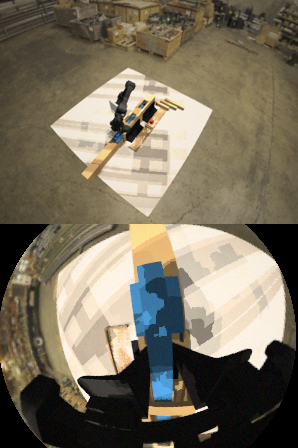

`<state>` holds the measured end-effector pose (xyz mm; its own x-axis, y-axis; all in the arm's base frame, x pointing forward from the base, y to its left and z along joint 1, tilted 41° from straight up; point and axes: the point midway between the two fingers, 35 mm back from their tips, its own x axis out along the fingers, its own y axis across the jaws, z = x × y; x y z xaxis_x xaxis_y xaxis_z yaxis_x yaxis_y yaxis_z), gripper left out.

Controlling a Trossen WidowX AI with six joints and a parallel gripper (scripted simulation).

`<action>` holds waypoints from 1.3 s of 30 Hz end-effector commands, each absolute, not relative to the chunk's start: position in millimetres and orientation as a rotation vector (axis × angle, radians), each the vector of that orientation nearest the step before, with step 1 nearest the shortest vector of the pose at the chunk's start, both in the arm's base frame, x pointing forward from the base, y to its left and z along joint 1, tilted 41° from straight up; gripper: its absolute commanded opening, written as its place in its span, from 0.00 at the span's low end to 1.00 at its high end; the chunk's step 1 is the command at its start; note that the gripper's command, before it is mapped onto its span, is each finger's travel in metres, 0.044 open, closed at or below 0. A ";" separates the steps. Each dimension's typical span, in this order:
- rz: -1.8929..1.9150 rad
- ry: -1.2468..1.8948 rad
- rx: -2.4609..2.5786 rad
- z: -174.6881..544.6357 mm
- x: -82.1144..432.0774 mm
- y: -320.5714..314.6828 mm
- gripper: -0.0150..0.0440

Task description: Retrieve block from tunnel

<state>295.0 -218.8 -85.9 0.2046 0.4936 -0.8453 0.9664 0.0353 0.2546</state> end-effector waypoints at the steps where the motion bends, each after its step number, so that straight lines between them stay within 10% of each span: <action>1: -0.668 1.418 1.592 -85.5 295.0 -218.7 0.37; 22: -0.668 1.420 1.599 -54.7 288.8 -176.6 0.25; 39: -0.675 1.414 1.593 -45.6 290.8 -234.8 1.00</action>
